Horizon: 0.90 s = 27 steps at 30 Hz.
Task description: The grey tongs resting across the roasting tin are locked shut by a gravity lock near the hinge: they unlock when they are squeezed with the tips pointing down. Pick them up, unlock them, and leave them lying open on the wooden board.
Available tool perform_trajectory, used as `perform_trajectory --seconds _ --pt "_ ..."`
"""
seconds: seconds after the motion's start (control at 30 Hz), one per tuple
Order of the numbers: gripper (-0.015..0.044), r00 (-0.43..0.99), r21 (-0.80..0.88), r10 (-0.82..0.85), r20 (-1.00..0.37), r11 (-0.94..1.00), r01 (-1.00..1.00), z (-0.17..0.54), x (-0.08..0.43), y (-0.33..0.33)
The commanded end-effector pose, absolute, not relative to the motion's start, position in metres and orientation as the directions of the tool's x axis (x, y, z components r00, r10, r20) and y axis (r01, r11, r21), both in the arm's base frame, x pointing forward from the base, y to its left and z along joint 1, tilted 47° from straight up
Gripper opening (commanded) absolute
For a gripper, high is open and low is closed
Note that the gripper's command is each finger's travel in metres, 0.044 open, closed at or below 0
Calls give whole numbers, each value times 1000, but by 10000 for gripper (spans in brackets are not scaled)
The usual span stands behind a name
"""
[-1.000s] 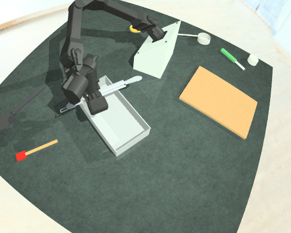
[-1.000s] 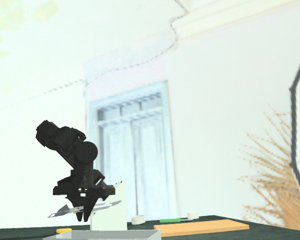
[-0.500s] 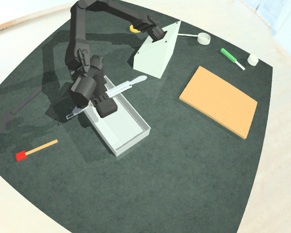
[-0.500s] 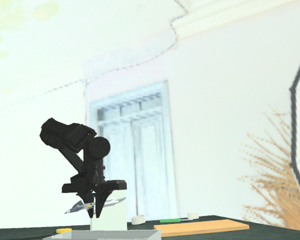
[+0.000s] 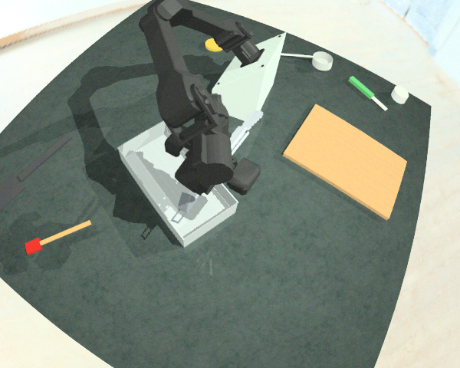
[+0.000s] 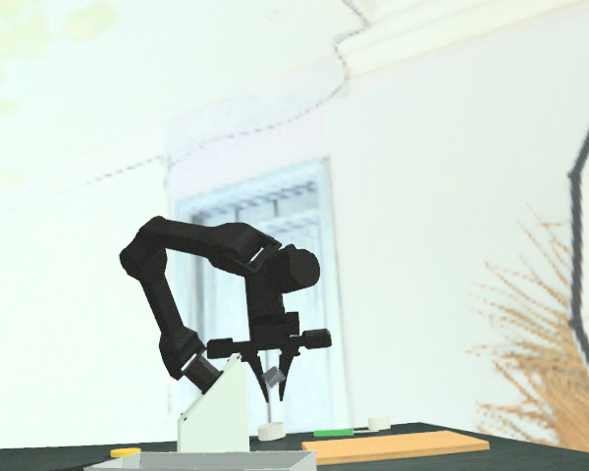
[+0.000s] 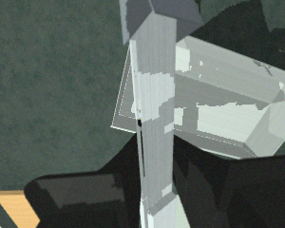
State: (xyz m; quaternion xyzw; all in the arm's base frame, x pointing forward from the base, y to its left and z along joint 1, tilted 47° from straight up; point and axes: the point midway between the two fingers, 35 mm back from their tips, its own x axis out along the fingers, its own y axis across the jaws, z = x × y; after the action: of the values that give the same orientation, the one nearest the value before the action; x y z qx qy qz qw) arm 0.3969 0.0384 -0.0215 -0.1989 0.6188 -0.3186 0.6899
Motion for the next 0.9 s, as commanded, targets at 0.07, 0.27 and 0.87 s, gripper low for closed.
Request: perform_trajectory --seconds 0.07,0.27,0.87 --pt "-150 28 -681 -681 -731 732 30 -50 386 80" --pt "-150 22 -686 -690 -724 716 -130 -79 367 119" --pt "-150 21 -627 -695 -719 635 -451 -132 308 190"
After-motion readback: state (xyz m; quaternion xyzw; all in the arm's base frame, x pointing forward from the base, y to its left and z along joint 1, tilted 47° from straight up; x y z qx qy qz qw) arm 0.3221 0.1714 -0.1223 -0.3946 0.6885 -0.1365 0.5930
